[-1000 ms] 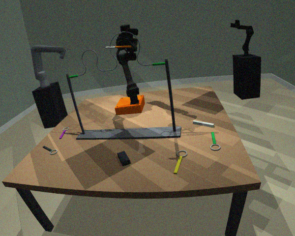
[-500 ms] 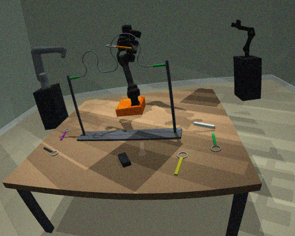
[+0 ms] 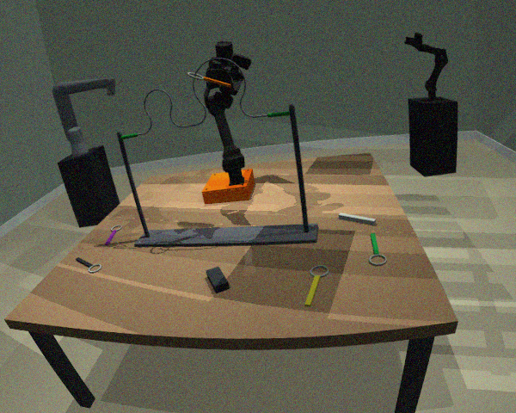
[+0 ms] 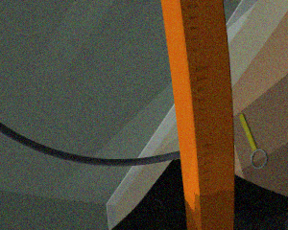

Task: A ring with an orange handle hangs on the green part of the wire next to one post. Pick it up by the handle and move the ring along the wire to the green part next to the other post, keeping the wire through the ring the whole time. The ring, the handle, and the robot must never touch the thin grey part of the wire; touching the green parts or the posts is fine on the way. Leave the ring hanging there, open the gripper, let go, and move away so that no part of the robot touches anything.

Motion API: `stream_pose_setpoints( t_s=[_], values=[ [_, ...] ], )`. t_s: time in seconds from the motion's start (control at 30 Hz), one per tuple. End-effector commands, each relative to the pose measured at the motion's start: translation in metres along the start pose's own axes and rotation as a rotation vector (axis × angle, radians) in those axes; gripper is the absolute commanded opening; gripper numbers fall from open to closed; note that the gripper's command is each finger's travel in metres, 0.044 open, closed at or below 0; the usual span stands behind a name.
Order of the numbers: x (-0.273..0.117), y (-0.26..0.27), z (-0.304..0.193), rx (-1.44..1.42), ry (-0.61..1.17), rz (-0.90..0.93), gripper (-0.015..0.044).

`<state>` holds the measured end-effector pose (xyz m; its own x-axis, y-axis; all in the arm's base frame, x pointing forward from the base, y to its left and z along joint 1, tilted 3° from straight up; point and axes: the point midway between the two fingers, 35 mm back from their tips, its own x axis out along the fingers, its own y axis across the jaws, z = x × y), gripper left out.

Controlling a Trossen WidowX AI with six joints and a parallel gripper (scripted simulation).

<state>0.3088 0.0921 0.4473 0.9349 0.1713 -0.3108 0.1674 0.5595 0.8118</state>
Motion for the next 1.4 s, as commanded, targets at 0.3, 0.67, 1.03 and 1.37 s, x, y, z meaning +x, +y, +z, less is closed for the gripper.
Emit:
stream_pose_setpoints(
  t_s=[0.3, 0.67, 1.03, 1.37],
  values=[
    [-0.001, -0.004, 0.002, -0.148, -0.026, -0.079, -0.0150],
    [-0.001, -0.008, 0.003, -0.266, -0.041, -0.147, -0.0150],
    [-0.001, -0.013, 0.005, -0.384, -0.057, -0.215, -0.0150],
    [-0.001, -0.016, 0.006, -0.491, -0.071, -0.276, -0.0150]
  ],
)
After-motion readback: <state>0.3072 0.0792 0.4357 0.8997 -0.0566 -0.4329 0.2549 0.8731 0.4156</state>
